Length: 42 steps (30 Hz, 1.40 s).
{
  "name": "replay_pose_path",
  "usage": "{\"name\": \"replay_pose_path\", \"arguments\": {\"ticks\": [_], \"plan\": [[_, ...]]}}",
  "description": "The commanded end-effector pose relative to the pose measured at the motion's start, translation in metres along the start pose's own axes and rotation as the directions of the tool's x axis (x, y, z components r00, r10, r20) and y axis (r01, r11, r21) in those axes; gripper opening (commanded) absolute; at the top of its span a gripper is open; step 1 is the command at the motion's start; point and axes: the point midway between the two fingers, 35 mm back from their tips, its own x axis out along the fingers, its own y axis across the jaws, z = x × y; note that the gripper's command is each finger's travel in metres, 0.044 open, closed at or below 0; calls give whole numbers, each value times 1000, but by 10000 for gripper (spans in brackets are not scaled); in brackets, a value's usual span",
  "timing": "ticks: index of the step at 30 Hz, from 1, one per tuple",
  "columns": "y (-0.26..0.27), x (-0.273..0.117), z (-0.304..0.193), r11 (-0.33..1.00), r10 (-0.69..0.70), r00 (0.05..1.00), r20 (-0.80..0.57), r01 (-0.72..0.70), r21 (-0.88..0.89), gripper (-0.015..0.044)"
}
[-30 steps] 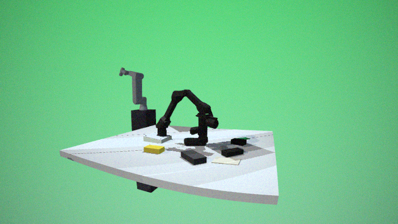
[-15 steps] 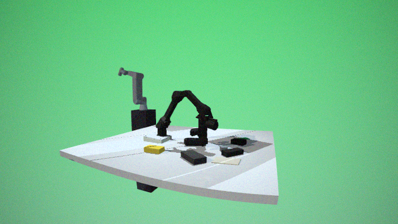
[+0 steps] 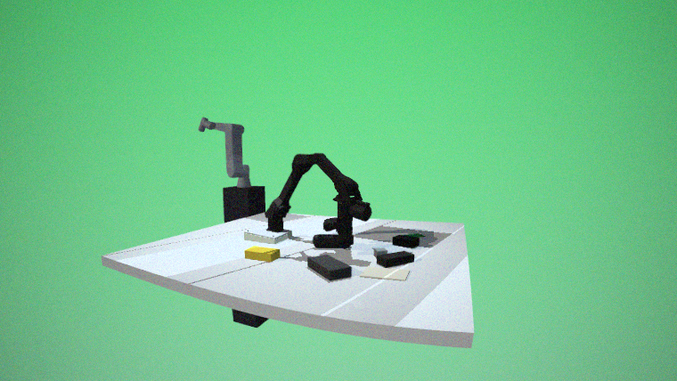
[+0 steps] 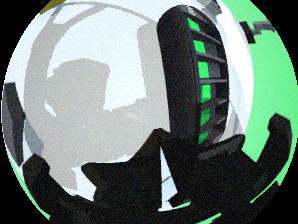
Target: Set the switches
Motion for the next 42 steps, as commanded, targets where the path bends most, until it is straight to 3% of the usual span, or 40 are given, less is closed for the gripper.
{"name": "replay_pose_path", "arguments": {"ticks": [1, 42], "plan": [[-2, 1, 1, 1000, 0, 1000, 1, 0, 4, 0], [-34, 11, -2, 1000, -3, 1000, 1, 3, 4, 0]]}}
